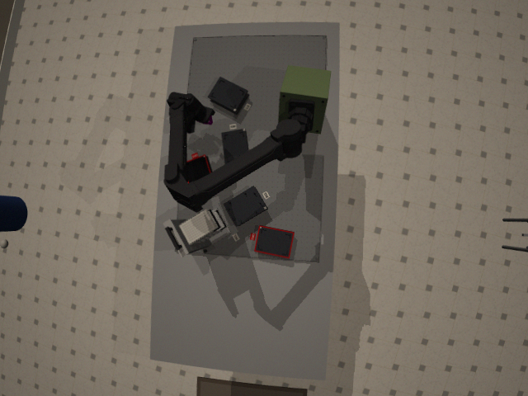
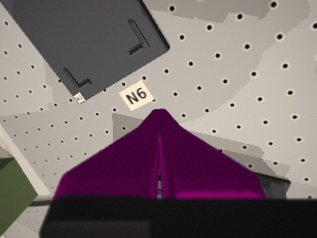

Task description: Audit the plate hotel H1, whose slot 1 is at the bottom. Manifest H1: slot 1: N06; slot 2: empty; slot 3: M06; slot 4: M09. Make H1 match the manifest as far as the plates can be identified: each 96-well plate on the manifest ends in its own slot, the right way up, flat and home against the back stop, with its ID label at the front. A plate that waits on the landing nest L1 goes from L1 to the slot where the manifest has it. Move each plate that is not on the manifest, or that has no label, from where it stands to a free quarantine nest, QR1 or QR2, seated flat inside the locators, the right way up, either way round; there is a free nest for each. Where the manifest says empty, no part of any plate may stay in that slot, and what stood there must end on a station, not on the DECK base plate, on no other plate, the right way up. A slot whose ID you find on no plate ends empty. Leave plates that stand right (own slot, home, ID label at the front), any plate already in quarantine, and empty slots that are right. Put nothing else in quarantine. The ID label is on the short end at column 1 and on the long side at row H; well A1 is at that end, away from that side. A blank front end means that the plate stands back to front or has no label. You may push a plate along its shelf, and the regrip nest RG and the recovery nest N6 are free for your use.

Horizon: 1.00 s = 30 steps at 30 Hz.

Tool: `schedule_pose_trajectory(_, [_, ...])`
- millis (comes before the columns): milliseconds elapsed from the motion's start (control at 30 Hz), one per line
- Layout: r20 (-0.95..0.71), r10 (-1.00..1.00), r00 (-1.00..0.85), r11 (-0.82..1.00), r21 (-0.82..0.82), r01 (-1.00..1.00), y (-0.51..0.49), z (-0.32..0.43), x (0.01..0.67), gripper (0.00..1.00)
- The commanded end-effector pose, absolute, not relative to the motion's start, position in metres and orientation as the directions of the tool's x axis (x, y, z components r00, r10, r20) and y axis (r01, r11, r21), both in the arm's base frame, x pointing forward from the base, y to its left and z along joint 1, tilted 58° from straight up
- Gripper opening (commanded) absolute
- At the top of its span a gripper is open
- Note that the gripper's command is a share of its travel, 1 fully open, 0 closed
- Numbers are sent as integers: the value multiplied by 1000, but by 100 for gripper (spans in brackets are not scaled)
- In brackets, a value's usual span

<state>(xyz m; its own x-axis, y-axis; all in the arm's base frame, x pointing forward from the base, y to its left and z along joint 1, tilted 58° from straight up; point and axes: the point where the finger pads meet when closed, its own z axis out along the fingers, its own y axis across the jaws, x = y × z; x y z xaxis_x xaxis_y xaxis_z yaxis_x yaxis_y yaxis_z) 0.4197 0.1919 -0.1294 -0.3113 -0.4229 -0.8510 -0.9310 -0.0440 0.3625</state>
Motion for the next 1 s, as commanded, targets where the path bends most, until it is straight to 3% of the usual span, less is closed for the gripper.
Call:
schedule_pose_trajectory(0, [-800, -412, -437, 55, 457, -888, 174, -121, 420, 0])
schedule_pose_trajectory(500, [-620, -378, -687, 243, 650, -720, 163, -93, 391, 0])
schedule_pose_trajectory(967, [-401, -227, -887, 428, 777, -461, 138, -67, 360, 0])
